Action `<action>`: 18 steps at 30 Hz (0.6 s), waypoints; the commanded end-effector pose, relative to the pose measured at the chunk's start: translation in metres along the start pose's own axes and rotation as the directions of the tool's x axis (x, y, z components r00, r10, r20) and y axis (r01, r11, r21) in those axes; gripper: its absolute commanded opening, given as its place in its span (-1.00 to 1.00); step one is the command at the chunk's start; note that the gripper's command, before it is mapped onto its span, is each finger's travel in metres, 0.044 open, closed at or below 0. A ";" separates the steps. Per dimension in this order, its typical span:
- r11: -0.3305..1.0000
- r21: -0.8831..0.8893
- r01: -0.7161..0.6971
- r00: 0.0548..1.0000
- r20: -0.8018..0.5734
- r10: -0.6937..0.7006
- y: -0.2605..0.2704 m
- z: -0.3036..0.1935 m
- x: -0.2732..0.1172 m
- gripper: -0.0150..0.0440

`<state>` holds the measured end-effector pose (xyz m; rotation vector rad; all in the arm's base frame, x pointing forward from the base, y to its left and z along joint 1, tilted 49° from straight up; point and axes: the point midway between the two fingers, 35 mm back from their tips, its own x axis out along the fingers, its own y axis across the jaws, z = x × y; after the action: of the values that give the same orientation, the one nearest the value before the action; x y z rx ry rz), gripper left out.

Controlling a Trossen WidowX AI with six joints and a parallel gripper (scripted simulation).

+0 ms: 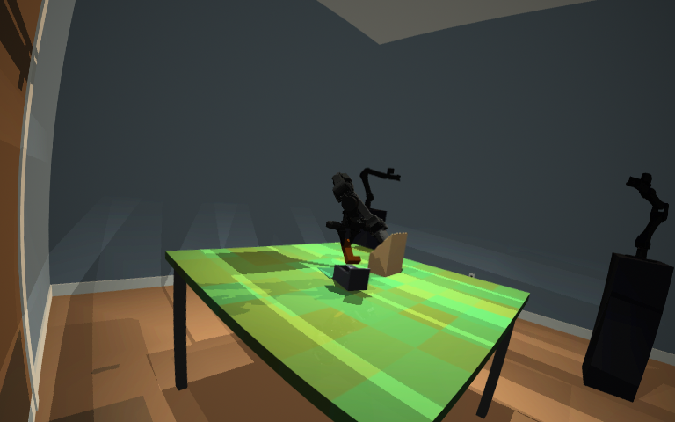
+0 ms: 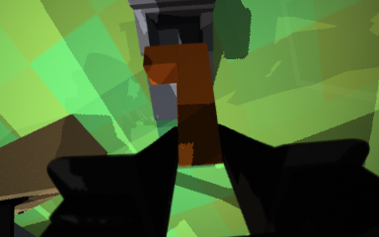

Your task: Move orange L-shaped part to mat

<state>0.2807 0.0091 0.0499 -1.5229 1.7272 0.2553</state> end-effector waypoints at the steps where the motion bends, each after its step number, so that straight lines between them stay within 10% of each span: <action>1: 1.000 -0.009 -0.002 1.000 -0.009 0.002 0.002 -0.017 0.002 -0.49; 18: 1.000 -0.011 -0.002 1.000 -0.011 0.002 0.006 -0.082 0.001 -0.49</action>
<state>0.2481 -0.0331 0.0942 -1.5256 1.7293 0.2544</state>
